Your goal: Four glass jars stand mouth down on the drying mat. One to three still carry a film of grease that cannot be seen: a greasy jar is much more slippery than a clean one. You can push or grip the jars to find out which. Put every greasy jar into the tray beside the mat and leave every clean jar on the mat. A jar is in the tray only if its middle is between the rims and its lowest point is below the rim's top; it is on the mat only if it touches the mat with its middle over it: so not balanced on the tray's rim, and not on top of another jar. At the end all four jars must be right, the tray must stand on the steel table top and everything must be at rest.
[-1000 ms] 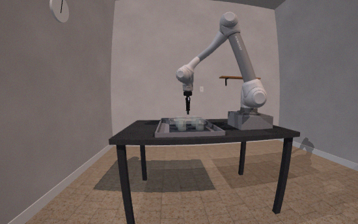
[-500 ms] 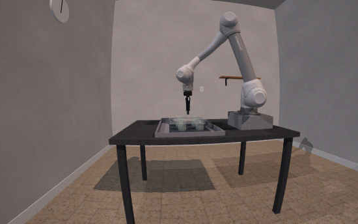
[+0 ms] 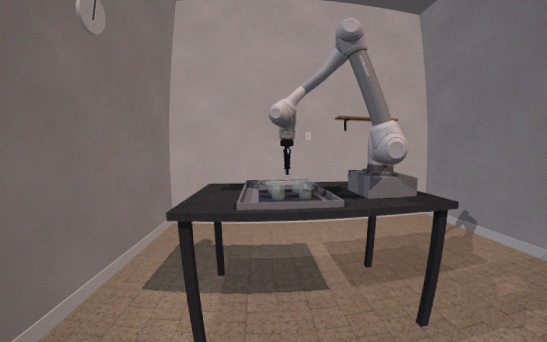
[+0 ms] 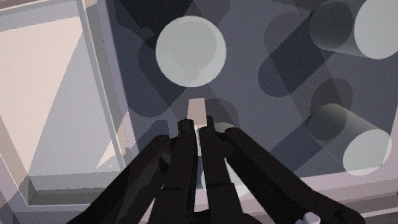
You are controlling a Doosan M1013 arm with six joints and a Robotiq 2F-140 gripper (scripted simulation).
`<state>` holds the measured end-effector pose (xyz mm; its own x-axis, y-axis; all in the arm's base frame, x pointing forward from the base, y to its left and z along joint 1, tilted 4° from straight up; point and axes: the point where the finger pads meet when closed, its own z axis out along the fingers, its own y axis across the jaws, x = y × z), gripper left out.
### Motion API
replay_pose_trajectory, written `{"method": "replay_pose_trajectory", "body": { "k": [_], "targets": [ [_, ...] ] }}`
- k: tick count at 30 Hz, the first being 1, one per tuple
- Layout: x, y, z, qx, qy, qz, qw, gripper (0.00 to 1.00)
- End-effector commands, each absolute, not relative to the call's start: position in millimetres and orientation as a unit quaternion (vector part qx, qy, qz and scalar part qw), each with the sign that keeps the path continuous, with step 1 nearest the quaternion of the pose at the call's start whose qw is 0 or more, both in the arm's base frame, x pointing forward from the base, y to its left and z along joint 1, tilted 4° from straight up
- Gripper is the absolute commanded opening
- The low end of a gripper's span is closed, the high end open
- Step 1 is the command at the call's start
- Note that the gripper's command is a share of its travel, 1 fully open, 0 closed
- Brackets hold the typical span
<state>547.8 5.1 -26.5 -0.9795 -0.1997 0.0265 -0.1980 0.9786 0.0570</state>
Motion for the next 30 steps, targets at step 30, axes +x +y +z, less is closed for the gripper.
{"method": "replay_pose_trajectory", "body": {
  "k": [30],
  "targets": [
    [549, 4, -4, 0.100, -0.994, -0.027, 0.016, 0.00]
  ]
}}
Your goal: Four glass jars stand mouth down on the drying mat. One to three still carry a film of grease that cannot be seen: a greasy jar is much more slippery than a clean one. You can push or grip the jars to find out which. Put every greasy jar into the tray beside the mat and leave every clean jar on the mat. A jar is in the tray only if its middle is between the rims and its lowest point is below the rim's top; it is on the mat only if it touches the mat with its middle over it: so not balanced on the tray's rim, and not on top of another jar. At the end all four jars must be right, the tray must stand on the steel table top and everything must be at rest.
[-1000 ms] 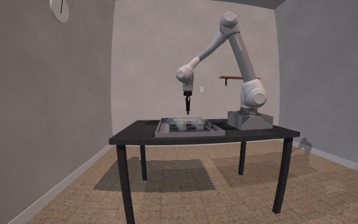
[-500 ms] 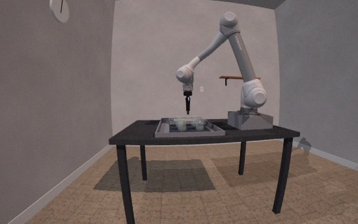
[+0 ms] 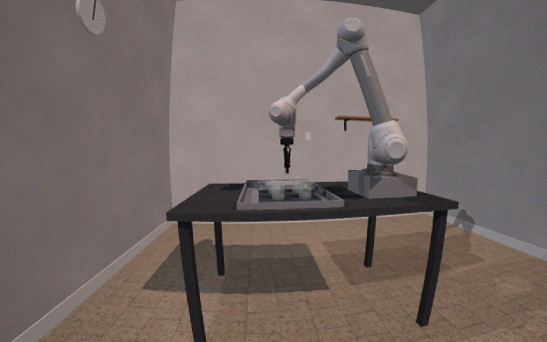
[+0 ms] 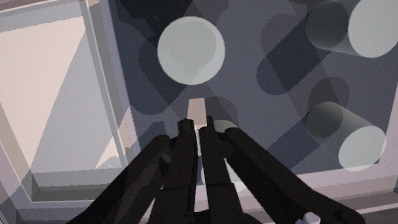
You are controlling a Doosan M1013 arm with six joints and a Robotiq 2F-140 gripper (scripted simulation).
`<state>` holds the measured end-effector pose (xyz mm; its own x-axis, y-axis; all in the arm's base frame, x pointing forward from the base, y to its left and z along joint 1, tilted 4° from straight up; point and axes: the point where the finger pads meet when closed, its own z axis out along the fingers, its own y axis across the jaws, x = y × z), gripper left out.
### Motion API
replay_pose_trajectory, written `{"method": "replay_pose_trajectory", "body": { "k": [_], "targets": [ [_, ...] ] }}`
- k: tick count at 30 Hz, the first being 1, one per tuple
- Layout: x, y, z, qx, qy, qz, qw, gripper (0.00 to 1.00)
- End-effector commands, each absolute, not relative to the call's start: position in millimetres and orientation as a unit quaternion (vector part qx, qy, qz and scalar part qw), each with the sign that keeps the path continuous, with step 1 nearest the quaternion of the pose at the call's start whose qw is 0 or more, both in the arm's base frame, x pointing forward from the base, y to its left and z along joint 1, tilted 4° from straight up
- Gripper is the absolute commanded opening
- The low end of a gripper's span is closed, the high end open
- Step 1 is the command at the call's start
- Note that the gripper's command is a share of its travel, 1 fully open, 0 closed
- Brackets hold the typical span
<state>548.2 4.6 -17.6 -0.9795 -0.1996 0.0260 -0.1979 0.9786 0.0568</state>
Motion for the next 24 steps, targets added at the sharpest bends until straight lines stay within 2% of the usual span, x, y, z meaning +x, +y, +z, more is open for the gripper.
{"method": "replay_pose_trajectory", "body": {
  "k": [1, 3, 9, 24],
  "targets": [
    [549, 4, 4, 0.100, -0.994, -0.027, 0.016, 0.00],
    [549, 4, 4, 0.100, -0.994, -0.027, 0.016, 0.00],
    [551, 1, 50, 0.100, -0.994, -0.027, 0.016, 0.00],
    [526, 94, 55, 0.100, -0.994, -0.027, 0.016, 0.00]
  ]
}}
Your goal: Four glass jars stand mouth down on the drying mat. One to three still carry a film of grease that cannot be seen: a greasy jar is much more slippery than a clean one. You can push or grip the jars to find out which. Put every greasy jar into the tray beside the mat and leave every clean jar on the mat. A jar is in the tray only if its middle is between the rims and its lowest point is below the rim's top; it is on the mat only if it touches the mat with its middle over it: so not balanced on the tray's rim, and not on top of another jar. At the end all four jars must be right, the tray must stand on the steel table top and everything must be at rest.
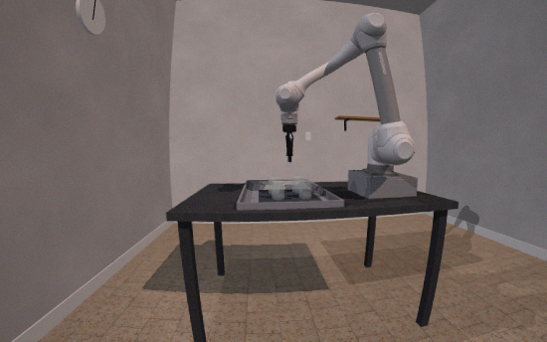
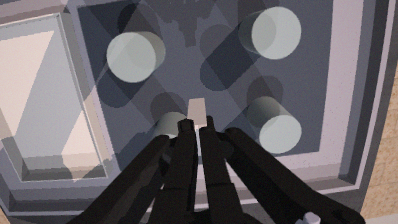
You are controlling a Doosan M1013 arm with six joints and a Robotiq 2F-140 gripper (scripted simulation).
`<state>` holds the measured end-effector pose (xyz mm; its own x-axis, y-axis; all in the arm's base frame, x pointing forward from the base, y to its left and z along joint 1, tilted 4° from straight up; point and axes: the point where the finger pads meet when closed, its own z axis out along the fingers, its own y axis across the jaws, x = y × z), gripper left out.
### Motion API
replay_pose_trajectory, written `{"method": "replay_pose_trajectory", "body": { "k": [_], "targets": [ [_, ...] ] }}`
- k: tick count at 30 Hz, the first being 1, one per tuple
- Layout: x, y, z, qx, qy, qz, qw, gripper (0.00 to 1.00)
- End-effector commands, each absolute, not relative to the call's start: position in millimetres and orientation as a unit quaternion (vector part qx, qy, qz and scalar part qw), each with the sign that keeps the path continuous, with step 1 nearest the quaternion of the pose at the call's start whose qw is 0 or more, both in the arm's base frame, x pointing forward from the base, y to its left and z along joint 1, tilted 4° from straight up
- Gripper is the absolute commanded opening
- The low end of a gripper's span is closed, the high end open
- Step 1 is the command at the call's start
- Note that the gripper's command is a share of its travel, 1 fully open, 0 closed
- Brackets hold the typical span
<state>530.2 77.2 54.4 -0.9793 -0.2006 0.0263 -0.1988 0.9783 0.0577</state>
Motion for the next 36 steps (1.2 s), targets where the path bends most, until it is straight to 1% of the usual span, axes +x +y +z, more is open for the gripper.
{"method": "replay_pose_trajectory", "body": {
  "k": [1, 11, 13, 28, 36],
  "targets": [
    [524, 101, 56, 0.100, -0.994, -0.027, 0.016, 0.00],
    [504, 178, 61, 0.100, -0.994, -0.027, 0.016, 0.00],
    [504, 178, 61, 0.100, -0.994, -0.027, 0.016, 0.00],
    [501, 182, -11, 0.100, -0.994, -0.027, 0.016, 0.00],
    [501, 182, -16, 0.100, -0.994, -0.027, 0.016, 0.00]
  ]
}}
